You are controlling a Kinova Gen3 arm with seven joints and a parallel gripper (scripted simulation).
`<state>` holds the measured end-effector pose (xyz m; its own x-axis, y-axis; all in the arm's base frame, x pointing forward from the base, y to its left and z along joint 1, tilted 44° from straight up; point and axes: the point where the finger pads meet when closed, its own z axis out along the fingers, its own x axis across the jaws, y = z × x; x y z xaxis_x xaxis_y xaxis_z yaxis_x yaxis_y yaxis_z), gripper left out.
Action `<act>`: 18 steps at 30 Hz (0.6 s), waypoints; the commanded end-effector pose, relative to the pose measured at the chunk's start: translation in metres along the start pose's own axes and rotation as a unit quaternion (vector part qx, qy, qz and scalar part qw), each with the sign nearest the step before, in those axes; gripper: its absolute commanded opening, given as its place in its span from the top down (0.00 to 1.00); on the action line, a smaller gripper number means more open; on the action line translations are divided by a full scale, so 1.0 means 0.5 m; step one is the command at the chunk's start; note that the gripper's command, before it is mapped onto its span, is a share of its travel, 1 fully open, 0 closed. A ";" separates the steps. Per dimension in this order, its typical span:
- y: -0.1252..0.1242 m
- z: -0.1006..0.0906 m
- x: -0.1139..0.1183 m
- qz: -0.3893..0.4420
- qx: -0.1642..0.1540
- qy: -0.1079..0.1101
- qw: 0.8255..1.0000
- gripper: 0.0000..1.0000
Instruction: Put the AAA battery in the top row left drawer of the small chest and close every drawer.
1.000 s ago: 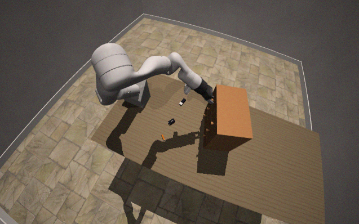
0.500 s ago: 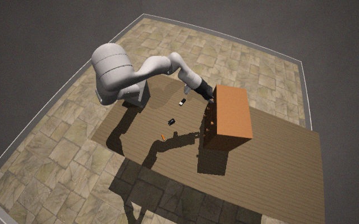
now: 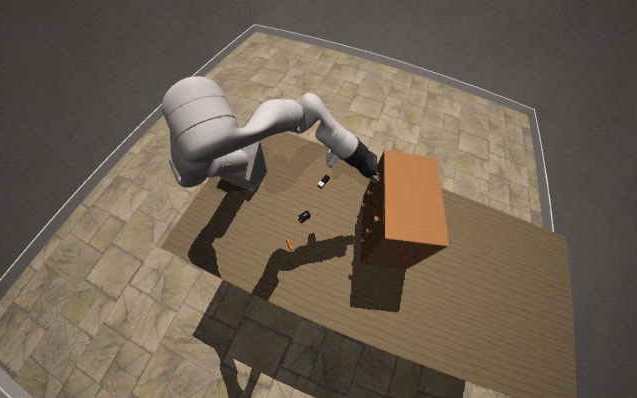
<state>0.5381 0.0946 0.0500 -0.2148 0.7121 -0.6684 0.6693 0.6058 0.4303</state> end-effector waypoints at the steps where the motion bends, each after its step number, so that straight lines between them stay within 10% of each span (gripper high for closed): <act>1: 0.002 -0.001 0.001 0.000 -0.001 0.000 1.000 0.63; 18: 0.000 -0.004 0.001 0.000 -0.001 0.000 1.000 0.63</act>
<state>0.5372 0.0944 0.0502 -0.2143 0.7122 -0.6685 0.6692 0.6056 0.4307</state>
